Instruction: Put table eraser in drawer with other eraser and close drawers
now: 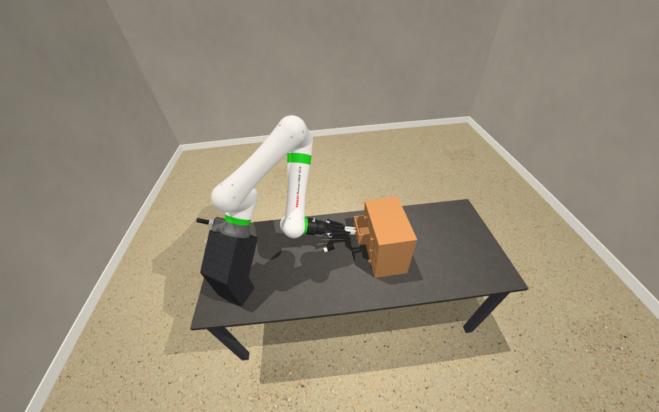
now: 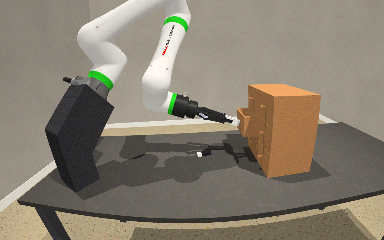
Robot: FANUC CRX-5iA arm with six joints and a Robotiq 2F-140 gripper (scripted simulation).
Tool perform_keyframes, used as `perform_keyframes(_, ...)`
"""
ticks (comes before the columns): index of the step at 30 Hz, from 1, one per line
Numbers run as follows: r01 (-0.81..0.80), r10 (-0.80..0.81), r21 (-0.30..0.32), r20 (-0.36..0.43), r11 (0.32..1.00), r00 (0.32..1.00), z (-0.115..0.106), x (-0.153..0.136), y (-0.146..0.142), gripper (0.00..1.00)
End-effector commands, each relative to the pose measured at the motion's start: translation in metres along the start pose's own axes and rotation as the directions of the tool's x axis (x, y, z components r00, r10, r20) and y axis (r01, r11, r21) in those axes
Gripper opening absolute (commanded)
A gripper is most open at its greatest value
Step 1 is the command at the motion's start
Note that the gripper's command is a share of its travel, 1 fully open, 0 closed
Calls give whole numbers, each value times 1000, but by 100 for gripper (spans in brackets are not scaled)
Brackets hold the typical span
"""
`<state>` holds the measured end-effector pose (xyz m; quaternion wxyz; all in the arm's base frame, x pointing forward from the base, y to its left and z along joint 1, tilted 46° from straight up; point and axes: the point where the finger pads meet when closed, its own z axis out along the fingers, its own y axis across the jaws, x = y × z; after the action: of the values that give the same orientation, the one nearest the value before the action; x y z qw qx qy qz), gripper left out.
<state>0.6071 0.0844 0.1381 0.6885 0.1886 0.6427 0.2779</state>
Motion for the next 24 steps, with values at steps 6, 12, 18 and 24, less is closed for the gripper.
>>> perform_keyframes(6, 0, 0, 0, 0, 1000, 1000, -5, 2, 0, 8)
perform_keyframes(12, 0, 0, 0, 0, 1000, 1000, -7, 2, 0, 8)
perform_keyframes(18, 0, 0, 0, 0, 1000, 1000, -8, 3, 0, 8)
perform_keyframes(24, 0, 0, 0, 0, 1000, 1000, -8, 3, 0, 8)
